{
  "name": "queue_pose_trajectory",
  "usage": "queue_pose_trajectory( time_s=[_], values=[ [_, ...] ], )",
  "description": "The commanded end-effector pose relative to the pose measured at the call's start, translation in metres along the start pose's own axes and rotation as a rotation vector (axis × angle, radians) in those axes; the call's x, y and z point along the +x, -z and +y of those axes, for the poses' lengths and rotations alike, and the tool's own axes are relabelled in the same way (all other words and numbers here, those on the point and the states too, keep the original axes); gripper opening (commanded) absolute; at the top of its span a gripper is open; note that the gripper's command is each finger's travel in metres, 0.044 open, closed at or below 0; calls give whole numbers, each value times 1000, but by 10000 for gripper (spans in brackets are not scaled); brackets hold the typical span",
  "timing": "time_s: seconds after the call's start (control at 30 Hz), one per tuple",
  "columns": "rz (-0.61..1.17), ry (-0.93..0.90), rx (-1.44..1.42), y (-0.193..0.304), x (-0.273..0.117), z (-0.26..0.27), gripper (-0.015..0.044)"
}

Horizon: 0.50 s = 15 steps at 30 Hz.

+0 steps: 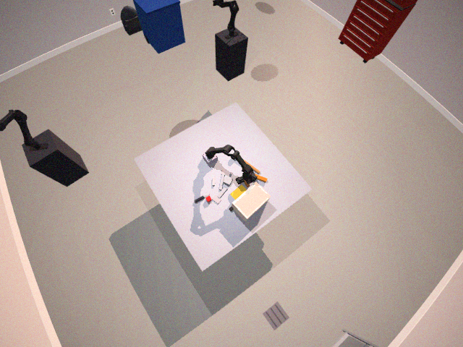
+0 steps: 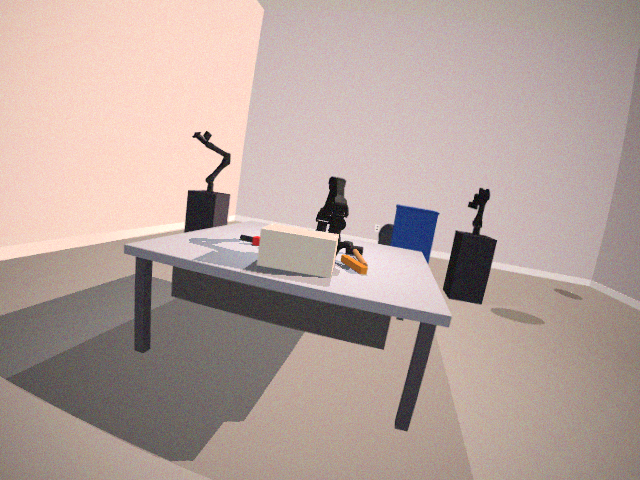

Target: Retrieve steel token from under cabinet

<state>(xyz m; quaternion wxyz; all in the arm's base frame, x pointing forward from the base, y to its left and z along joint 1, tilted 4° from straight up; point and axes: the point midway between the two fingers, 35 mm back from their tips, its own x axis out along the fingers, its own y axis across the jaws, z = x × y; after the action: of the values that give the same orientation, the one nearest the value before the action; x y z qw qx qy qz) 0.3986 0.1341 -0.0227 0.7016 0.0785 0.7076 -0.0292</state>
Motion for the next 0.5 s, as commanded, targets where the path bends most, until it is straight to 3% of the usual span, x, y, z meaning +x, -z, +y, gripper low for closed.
queue_pose_trajectory(
  time_s=[0.0, 0.47],
  values=[
    [-1, 5, 5, -1, 1, -8, 0],
    [-1, 7, 5, 0, 1, -23, 0]
  ],
)
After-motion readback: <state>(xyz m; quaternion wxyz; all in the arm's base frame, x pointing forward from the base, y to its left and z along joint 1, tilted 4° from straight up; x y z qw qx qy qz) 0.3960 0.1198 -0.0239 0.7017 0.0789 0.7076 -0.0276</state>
